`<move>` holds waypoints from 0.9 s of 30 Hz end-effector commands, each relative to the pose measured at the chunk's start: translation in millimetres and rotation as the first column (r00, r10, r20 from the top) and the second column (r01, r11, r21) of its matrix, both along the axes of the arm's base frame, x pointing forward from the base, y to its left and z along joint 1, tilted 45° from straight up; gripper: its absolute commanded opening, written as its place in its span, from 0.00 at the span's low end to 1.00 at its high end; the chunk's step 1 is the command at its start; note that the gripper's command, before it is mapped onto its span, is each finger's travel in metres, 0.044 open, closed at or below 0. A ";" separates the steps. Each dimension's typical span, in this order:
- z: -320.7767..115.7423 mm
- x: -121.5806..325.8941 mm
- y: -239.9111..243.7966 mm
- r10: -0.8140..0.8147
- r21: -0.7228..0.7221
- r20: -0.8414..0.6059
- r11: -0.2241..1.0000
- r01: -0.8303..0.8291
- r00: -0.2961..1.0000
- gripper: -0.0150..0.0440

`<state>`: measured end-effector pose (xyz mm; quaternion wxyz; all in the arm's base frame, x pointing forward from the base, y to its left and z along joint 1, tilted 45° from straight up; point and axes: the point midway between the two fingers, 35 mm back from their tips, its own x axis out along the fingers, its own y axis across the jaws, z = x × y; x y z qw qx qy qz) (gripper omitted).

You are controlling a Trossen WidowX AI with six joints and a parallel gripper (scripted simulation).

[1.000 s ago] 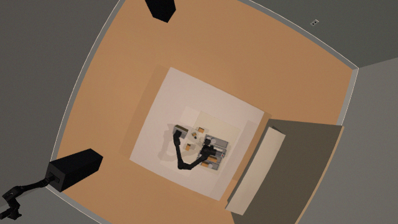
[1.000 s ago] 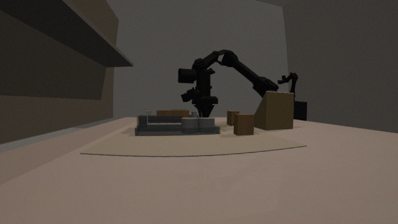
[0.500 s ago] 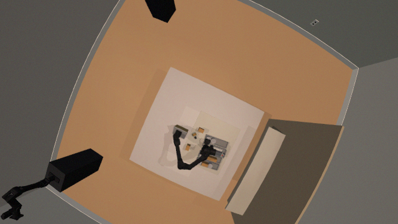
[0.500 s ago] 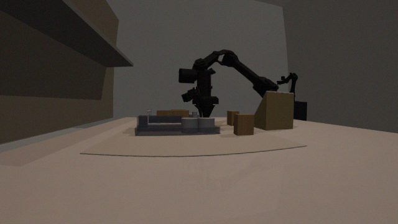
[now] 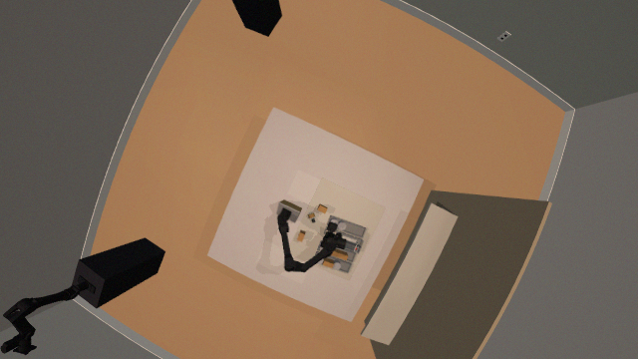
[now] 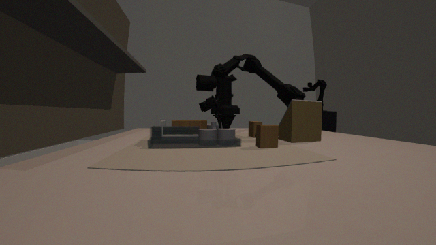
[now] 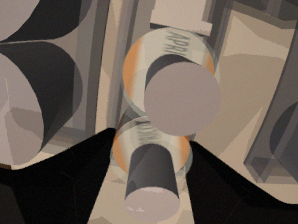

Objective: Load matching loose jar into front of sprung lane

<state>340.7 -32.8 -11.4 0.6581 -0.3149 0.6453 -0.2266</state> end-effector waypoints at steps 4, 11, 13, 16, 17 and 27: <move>-0.1 0.0 0.1 -0.002 -0.002 0.003 1.000 0.002 1.000 0.48; -0.1 0.0 0.1 -0.002 -0.002 0.003 1.000 0.002 1.000 0.75; 0.5 0.0 0.7 -0.002 -0.002 0.003 1.000 0.002 1.000 0.75; 5.2 -0.3 5.8 -0.002 -0.001 0.003 1.000 0.002 1.000 0.75; 7.9 -0.5 8.6 -0.002 -0.001 0.003 1.000 0.002 1.000 0.75; 14.4 -6.4 14.5 -0.002 -0.001 0.003 1.000 0.002 1.000 0.75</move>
